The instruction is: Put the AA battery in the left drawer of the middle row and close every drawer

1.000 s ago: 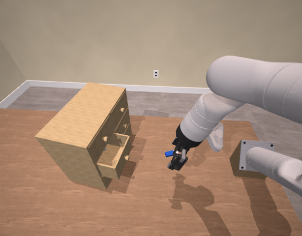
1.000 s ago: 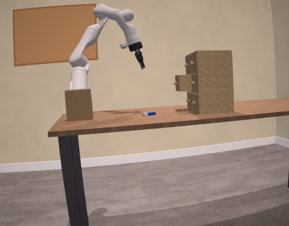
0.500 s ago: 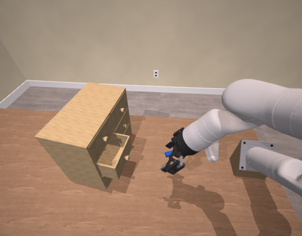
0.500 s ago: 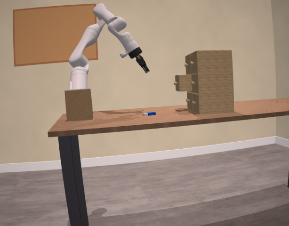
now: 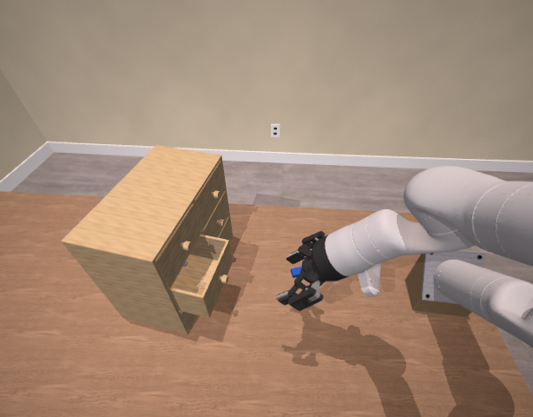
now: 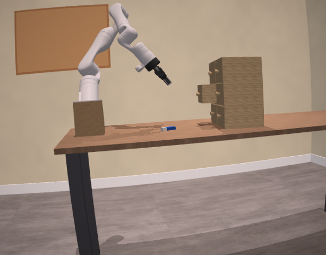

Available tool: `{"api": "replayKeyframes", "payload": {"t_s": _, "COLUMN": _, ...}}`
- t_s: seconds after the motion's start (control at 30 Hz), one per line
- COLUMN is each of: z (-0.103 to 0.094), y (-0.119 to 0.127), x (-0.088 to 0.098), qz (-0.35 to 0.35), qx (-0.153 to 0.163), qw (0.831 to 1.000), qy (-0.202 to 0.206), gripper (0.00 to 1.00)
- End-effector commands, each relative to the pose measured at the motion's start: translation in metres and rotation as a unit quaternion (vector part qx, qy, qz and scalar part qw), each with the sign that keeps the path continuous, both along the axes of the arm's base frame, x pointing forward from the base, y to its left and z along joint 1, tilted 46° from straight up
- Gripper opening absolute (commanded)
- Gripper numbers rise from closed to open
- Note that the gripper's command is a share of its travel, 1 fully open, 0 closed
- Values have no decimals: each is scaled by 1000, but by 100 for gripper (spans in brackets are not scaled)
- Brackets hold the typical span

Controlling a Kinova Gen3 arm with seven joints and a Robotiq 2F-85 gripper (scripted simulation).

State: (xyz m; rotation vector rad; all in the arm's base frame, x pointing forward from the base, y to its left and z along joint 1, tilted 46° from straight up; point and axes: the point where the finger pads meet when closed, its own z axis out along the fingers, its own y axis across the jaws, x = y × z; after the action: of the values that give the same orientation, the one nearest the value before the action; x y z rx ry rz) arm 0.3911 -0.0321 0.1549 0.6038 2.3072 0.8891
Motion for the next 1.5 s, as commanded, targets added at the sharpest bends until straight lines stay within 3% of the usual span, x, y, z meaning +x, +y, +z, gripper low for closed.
{"api": "replayKeyframes", "payload": {"t_s": 0.0, "z": -7, "y": 9, "x": -1, "qz": 2, "qx": 0, "qw": 1000, "qy": -4, "gripper": 100}}
{"api": "replayKeyframes", "payload": {"t_s": 0.53, "z": -16, "y": 15, "x": 10, "qz": -21, "qx": -9, "qw": 999, "qy": -35, "gripper": 100}}
{"api": "replayKeyframes", "payload": {"t_s": 1.17, "z": -20, "y": 14, "x": 12, "qz": -28, "qx": -16, "qw": 999, "qy": -40, "gripper": 100}}
{"api": "replayKeyframes", "payload": {"t_s": 1.2, "z": -20, "y": 14, "x": 12, "qz": -28, "qx": -16, "qw": 999, "qy": -40, "gripper": 0}}
{"api": "replayKeyframes", "payload": {"t_s": 1.47, "z": -20, "y": 14, "x": 12, "qz": -28, "qx": -16, "qw": 999, "qy": -40, "gripper": 0}}
